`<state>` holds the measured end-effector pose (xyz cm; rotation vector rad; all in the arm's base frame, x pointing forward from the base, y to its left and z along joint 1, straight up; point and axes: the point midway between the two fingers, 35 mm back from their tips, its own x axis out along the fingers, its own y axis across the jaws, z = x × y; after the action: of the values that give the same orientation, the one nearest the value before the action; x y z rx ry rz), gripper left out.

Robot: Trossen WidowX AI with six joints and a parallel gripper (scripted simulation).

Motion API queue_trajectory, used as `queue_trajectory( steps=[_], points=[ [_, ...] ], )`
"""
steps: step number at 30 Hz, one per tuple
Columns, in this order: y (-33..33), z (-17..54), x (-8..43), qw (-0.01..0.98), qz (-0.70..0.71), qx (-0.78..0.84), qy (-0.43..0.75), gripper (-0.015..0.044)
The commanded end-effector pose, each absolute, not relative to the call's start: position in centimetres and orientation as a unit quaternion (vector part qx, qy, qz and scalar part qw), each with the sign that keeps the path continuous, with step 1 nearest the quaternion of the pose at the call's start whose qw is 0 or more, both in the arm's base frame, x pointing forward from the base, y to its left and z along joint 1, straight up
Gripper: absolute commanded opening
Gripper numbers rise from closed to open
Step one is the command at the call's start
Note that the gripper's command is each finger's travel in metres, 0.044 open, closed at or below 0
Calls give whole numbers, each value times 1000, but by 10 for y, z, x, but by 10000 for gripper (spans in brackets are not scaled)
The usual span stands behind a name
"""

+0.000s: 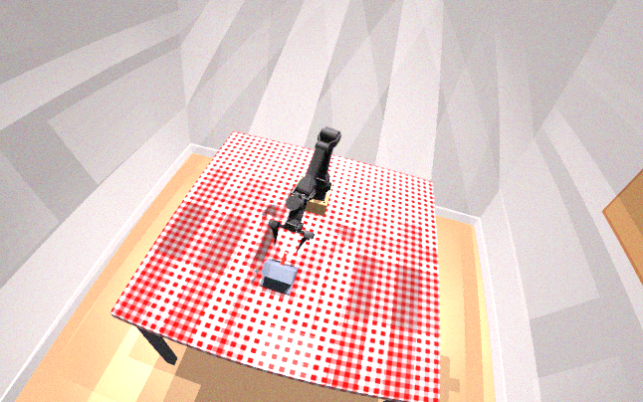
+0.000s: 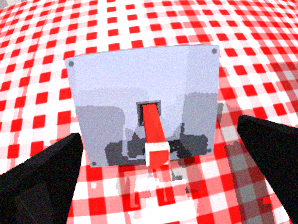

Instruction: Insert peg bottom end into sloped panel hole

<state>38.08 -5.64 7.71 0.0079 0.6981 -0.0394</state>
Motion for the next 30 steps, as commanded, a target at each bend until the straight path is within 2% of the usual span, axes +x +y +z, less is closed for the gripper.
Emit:
queue_trajectory(
  steps=[1, 30],
  points=[
    [-56, 78, 376, 938, -17, 3, 345, 440],
    [-56, 102, 356, 939, -19, 3, 344, 440]
  ],
)
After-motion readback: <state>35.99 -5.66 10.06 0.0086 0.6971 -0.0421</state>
